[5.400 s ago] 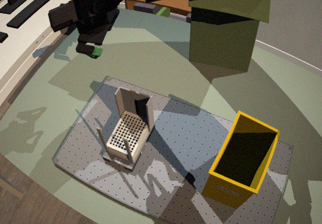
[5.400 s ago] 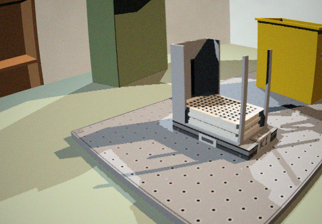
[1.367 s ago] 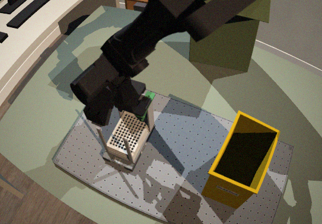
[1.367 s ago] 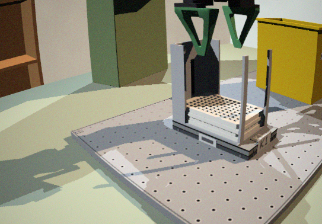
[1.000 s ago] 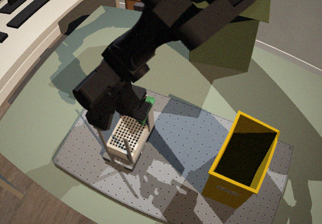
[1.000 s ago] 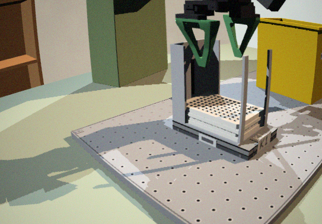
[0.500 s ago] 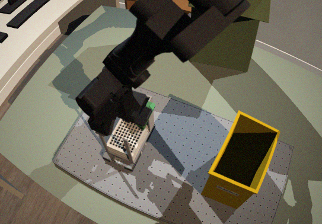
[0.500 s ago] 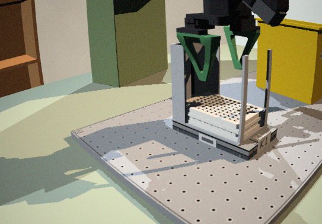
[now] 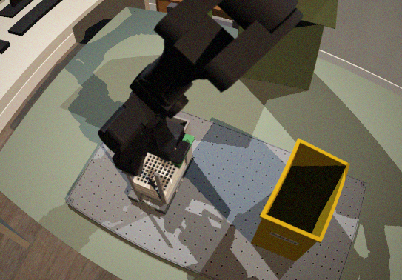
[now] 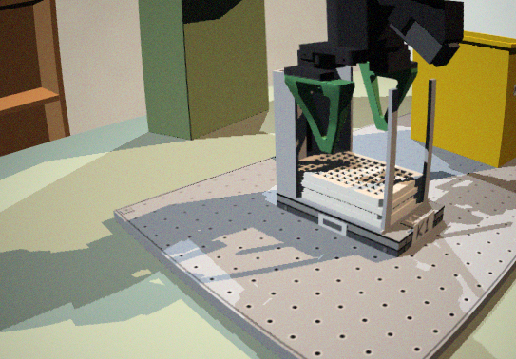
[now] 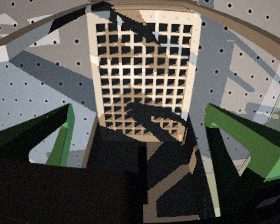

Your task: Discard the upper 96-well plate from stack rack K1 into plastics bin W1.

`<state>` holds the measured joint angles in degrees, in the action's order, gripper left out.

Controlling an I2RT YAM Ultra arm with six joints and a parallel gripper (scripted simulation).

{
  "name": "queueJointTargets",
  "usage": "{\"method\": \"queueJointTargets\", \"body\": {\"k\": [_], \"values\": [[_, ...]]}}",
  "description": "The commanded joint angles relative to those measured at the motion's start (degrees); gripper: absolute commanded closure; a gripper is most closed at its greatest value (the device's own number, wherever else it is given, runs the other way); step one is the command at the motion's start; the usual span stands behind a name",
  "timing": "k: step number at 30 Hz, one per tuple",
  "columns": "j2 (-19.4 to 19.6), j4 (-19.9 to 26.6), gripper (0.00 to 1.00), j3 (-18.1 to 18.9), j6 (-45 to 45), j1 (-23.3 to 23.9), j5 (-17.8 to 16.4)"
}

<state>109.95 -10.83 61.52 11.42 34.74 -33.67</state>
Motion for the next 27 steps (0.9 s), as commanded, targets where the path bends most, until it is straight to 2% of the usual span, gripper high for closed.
{"method": "queueJointTargets", "body": {"k": [1,27], "values": [[0.5,-1.0,0.0,0.45,-0.54,0.09,0.51],[7.4,-3.89,0.0,5.52,-2.55,-2.77,2.81]]}}
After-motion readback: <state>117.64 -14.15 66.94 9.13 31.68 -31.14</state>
